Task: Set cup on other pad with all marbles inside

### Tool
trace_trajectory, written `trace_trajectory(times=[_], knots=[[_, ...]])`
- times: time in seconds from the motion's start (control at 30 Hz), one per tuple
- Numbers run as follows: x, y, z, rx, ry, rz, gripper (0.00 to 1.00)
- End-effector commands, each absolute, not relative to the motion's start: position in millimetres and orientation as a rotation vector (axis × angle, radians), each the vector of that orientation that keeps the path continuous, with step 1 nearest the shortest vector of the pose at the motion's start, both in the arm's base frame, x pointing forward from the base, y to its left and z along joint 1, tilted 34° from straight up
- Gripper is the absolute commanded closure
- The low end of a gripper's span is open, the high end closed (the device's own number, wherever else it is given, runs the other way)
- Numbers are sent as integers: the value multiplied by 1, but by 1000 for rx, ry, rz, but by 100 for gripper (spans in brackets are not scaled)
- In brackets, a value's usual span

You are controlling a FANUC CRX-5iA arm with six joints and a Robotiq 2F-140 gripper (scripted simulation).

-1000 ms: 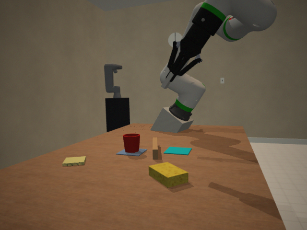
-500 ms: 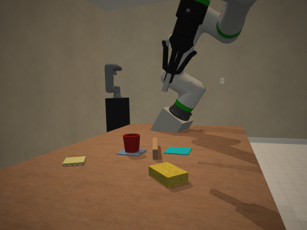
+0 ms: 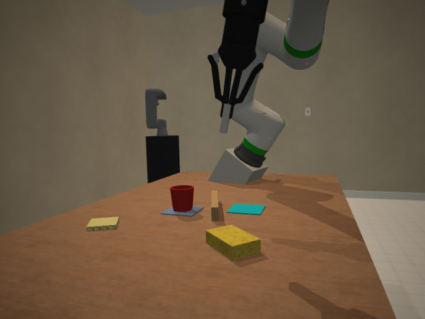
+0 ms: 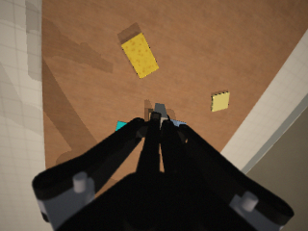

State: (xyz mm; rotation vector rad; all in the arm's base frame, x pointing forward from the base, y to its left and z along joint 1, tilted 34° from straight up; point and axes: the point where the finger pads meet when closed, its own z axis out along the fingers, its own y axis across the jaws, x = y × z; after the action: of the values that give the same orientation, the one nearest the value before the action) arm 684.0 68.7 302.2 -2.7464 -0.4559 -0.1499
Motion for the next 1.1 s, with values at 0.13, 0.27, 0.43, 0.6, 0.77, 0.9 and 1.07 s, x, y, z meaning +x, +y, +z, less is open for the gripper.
trace_trajectory(times=[0.13,0.27,0.43,0.6,0.77,0.9,1.07], knots=[[716,73,301,-2654,-582,-177,100],[738,72,297,-2575,-698,-233,100],[747,70,294,-2536,-758,-262,100],[755,68,290,-2496,-820,-293,100],[761,66,285,-2456,-882,-323,100],[761,66,285,-2456,-882,-323,100],[769,58,274,-2376,-1009,-385,100]])
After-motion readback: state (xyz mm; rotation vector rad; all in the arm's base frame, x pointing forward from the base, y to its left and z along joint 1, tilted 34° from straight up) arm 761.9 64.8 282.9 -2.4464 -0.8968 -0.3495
